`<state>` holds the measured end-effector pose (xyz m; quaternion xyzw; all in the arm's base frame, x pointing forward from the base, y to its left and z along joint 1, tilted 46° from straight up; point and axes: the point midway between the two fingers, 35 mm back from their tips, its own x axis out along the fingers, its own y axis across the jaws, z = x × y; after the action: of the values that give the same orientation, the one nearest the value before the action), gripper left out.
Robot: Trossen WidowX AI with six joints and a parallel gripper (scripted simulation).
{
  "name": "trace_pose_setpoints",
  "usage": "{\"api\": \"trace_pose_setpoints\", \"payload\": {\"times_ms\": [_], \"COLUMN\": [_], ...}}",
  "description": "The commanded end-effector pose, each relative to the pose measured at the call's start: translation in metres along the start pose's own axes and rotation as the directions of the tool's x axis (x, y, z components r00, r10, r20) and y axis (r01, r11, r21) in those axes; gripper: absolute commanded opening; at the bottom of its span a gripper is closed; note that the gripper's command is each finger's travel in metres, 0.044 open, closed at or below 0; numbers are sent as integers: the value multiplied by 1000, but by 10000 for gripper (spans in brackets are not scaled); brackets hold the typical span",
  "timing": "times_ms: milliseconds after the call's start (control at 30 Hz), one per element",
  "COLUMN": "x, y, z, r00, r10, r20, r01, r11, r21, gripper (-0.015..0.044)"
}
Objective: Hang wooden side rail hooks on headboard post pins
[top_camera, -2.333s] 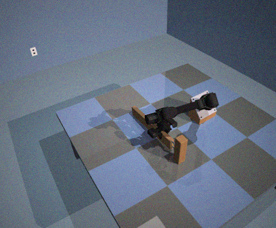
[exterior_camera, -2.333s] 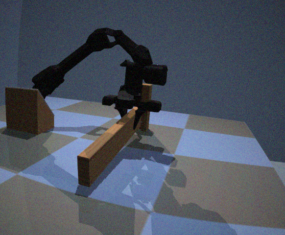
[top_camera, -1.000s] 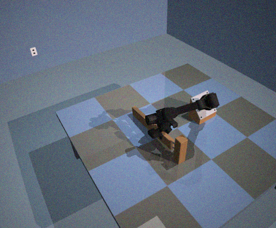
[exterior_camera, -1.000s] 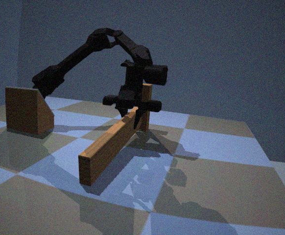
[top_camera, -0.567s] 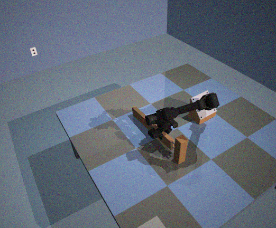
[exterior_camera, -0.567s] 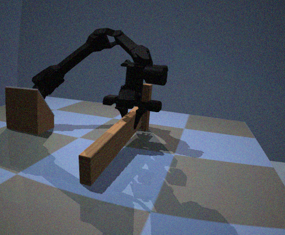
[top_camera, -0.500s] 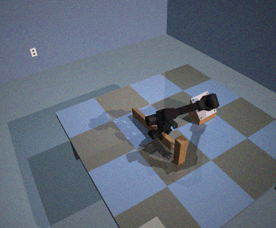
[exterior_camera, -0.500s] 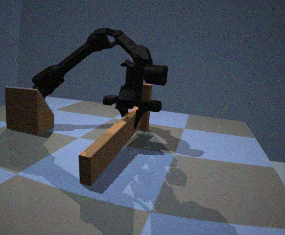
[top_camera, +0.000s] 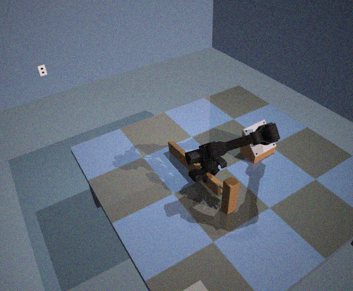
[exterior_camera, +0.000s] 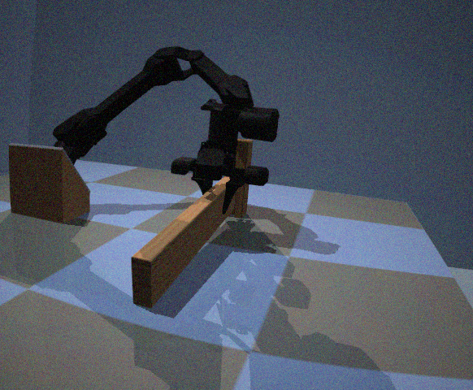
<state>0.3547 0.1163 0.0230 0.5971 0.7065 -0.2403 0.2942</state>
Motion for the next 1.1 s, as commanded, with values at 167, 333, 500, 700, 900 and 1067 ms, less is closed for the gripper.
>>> {"api": "trace_pose_setpoints", "payload": {"times_ms": [167,333,500,700,900,1067], "x": [-3,-3,-3,-3,-4,-4], "y": [1,1,2,2,2,1], "z": [-2,-2,-3,-3,-4,-5], "r00": [1000,1000,1000,1000,1000,1000], "r10": [10,10,10,10,10,10], "r20": [1,1,1,1,1,0], "r01": [-10,-10,-10,-10,-10,-10], "r11": [1000,1000,1000,1000,1000,1000], "r21": [2,2,2,2,2,2], "gripper": [0,0,0,0,0,0]}}
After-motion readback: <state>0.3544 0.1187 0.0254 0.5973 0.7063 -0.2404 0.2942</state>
